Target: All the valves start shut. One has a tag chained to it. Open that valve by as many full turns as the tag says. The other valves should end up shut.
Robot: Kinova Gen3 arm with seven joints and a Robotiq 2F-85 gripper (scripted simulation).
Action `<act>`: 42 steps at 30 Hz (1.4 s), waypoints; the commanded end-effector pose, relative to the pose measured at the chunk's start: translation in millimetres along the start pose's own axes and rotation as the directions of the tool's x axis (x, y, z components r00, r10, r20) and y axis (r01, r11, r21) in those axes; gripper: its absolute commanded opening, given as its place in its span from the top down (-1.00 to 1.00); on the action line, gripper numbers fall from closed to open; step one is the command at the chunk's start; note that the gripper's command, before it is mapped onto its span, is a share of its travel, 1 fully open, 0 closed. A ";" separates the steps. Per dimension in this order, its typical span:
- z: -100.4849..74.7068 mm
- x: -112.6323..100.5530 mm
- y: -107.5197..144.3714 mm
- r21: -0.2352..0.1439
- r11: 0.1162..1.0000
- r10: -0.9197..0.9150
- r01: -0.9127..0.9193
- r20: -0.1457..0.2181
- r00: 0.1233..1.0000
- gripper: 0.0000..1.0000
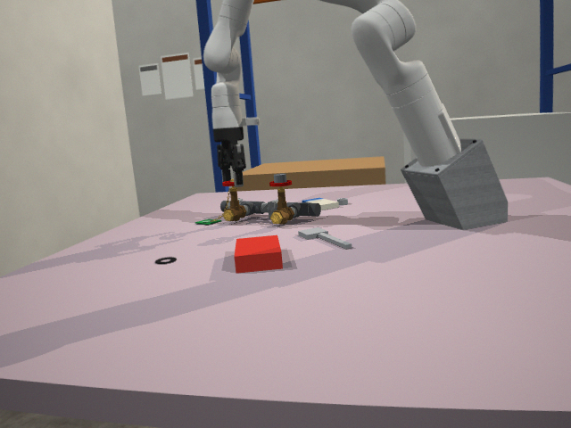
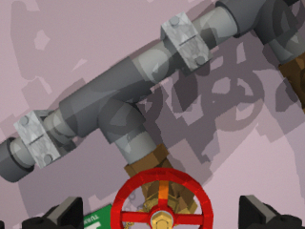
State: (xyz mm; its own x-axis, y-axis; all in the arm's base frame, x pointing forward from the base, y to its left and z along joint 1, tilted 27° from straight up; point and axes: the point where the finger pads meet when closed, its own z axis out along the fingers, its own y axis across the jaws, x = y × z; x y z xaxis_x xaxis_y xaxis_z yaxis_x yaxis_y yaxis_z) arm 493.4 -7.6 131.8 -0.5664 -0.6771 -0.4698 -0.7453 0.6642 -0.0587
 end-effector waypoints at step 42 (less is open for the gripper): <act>-0.4 0.0 -0.1 0.005 -0.384 0.923 -0.923 0.012 -0.384 -1.00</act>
State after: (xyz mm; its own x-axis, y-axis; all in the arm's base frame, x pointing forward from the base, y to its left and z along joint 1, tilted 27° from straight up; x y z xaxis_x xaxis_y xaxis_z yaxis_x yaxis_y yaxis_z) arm 493.2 -7.4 131.7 -0.5523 0.8306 0.0709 0.7504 0.4583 0.4763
